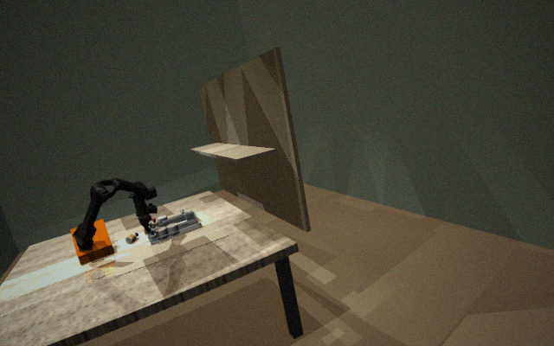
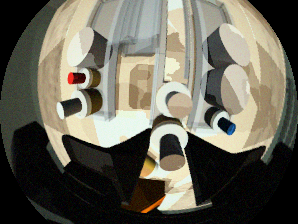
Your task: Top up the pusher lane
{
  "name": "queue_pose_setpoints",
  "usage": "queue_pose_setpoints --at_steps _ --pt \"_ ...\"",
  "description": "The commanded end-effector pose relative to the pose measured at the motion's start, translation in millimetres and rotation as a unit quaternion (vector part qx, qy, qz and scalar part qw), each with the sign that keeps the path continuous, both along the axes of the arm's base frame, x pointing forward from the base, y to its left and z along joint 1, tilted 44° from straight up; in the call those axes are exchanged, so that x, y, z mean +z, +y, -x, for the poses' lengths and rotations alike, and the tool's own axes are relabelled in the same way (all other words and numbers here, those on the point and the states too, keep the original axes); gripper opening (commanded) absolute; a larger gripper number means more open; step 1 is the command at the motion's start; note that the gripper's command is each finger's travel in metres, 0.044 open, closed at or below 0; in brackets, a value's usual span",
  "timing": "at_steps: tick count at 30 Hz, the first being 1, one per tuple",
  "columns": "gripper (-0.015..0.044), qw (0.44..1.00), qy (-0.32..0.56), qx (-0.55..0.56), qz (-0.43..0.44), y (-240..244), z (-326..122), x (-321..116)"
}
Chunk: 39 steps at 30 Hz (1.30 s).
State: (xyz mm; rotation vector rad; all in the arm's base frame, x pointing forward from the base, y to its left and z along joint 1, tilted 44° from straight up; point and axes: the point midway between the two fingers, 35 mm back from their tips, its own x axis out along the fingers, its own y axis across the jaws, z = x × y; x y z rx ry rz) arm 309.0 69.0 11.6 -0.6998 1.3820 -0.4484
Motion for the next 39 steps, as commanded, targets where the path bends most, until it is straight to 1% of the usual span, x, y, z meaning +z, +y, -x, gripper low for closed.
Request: queue_pose_setpoints --at_steps 1,39 --pt "0.0 1.0 -0.012 0.003 0.0 2.3 -8.2 3.5" --pt "0.0 1.0 -0.012 0.003 0.0 5.6 -22.8 8.8"
